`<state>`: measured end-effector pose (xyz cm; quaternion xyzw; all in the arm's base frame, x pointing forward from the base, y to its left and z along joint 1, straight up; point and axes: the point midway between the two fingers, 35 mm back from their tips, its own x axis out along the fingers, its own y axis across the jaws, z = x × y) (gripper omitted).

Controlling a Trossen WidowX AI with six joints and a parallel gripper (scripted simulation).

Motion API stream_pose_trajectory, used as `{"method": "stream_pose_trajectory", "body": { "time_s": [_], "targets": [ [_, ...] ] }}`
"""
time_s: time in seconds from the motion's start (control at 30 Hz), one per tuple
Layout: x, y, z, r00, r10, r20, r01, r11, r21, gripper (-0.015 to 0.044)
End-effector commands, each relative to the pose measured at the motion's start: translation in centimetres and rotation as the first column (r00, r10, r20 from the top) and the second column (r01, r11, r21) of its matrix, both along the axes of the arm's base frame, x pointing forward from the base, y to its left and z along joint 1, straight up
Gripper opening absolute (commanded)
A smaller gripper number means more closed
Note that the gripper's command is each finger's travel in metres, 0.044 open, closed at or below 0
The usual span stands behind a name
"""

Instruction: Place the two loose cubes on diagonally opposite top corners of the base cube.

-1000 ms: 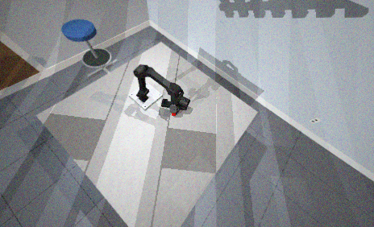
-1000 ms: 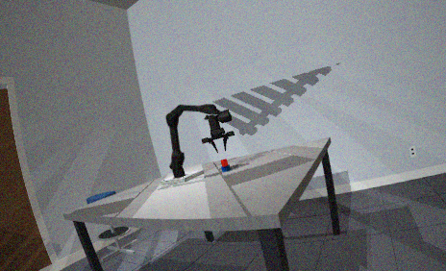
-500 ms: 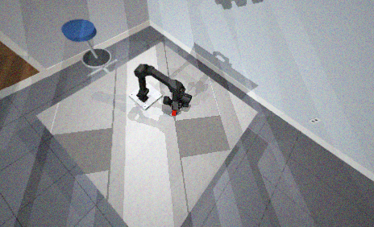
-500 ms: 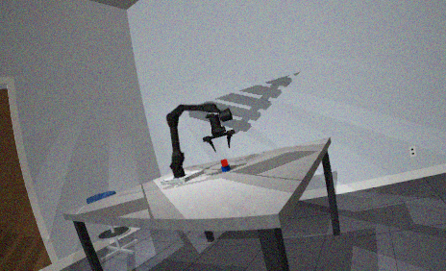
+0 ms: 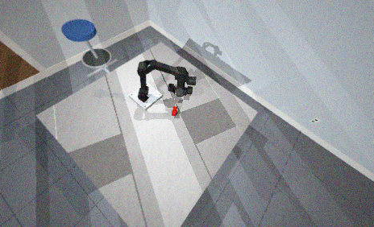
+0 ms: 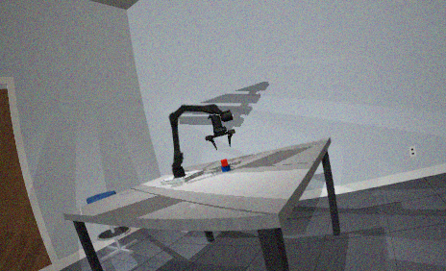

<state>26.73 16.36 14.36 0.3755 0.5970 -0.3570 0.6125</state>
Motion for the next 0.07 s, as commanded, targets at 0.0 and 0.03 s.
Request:
{"method": "stream_pose_trajectory", "body": {
  "time_s": [0.0,0.03],
  "targets": [
    [-0.16,0.25,-0.02,1.000,-0.016,-0.001,0.016,1.000,-0.004,0.0400],
    [-0.16,0.25,-0.02,1.000,-0.016,-0.001,0.016,1.000,-0.004,0.0400]
  ]
}}
